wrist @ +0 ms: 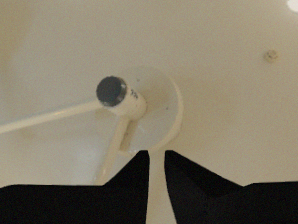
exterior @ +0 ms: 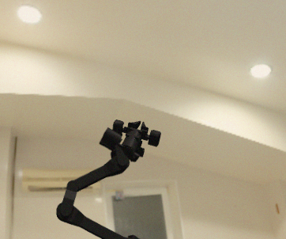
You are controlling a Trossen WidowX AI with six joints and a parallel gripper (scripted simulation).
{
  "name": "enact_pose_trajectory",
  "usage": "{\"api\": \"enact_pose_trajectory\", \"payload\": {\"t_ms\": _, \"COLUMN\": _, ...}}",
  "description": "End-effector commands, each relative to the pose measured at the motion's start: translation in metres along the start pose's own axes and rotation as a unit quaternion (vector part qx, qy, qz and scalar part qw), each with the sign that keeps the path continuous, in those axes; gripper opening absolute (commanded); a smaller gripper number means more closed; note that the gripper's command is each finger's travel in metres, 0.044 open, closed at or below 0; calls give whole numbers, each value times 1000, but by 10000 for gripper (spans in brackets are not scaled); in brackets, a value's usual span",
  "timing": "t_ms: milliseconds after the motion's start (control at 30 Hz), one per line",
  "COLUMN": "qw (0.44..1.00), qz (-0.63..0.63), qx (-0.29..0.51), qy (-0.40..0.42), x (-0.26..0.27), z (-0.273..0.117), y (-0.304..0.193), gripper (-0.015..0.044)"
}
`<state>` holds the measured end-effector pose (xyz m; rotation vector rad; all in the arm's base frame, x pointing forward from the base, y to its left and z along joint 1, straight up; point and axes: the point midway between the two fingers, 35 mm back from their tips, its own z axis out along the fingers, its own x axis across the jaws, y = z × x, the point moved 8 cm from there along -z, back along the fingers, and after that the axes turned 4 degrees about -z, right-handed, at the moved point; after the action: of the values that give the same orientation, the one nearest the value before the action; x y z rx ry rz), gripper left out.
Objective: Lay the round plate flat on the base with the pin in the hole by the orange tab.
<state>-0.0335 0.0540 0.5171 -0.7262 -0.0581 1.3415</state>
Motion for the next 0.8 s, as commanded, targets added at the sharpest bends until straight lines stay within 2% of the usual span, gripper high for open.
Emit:
{"api": "enact_pose_trajectory", "payload": {"t_ms": 0, "qw": 992, "qz": 43, "qx": 19, "qy": 120, "x": 52, "z": 4, "y": 1, "gripper": 0}}
{"api": "enact_pose_trajectory", "payload": {"t_ms": 167, "qw": 960, "qz": 86, "qx": 72, "qy": 255, "x": 111, "z": -6, "y": -8, "gripper": 0}}
{"api": "enact_pose_trajectory", "payload": {"t_ms": 233, "qw": 951, "qz": 99, "qx": 86, "qy": 280, "x": 122, "z": -10, "y": -11, "gripper": 0}}
{"api": "enact_pose_trajectory", "payload": {"t_ms": 433, "qw": 870, "qz": 175, "qx": 200, "qy": 416, "x": 187, "z": -46, "y": -37, "gripper": 0}}
{"api": "enact_pose_trajectory", "payload": {"t_ms": 500, "qw": 854, "qz": 185, "qx": 222, "qy": 432, "x": 194, "z": -54, "y": -41, "gripper": 0}}
{"api": "enact_pose_trajectory", "payload": {"t_ms": 700, "qw": 735, "qz": 245, "qx": 382, "qy": 504, "x": 232, "z": -116, "y": -71, "gripper": 0}}
{"api": "enact_pose_trajectory", "payload": {"t_ms": 767, "qw": 711, "qz": 254, "qx": 408, "qy": 513, "x": 237, "z": -128, "y": -76, "gripper": 0}}
